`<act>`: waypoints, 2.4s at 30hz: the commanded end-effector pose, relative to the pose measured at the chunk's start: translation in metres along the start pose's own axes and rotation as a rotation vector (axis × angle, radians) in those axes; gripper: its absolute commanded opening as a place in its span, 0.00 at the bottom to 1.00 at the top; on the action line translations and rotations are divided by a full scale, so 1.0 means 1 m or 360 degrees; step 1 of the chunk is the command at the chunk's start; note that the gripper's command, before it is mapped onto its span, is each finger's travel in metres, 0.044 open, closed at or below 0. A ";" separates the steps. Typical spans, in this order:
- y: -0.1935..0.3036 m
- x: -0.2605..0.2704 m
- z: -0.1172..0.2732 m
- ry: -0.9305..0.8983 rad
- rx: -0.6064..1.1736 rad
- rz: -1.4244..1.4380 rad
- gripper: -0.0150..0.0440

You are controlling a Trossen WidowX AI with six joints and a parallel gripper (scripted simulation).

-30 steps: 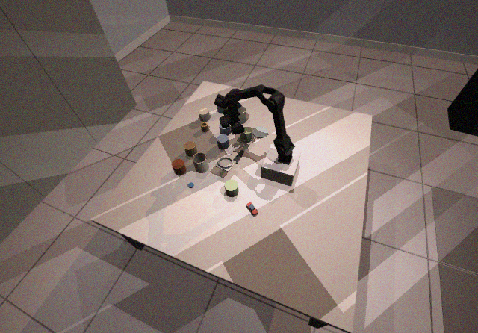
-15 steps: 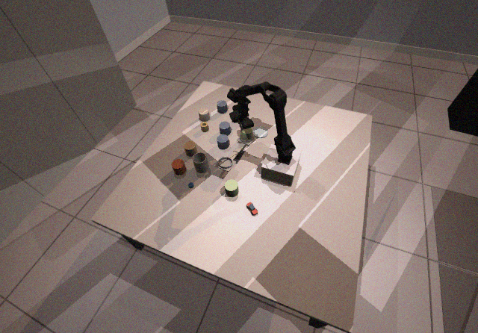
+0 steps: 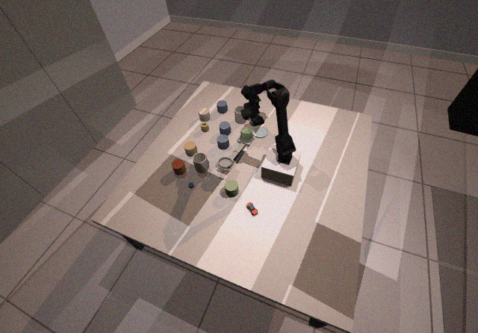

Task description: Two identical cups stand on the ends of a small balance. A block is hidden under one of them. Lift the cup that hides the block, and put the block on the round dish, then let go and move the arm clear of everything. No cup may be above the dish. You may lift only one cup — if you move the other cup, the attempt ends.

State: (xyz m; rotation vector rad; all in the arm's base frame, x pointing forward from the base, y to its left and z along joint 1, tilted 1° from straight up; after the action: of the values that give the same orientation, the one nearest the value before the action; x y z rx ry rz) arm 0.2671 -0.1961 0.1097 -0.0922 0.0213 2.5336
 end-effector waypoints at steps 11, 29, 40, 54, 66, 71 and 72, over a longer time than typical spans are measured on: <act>0.046 0.010 -0.022 -0.0050 0.0009 0.0032 0.25; 0.046 0.012 -0.065 -0.0051 0.0009 0.0032 0.25; 0.046 0.012 -0.081 -0.0051 0.0009 0.0032 0.25; 0.046 0.011 -0.074 -0.0035 0.0007 0.0023 0.83; 0.045 0.010 -0.019 -0.0050 0.0009 0.0032 1.00; 0.045 0.010 0.022 -0.0035 0.0008 0.0022 1.00; 0.045 0.010 0.025 -0.0034 0.0008 0.0022 1.00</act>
State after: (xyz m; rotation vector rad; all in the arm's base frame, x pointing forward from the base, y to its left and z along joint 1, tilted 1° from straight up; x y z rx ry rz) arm 0.2324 -0.2264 0.1054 -0.0257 0.0001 2.5479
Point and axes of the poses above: the point midway between the two fingers, 35 mm back from their tips, its own z axis back along the fingers, its own x axis across the jaws, y = z × x, the point moved 7 cm from there along z, back along the fingers, and after that the axes turned 10 degrees about z, right-handed, at the moved point
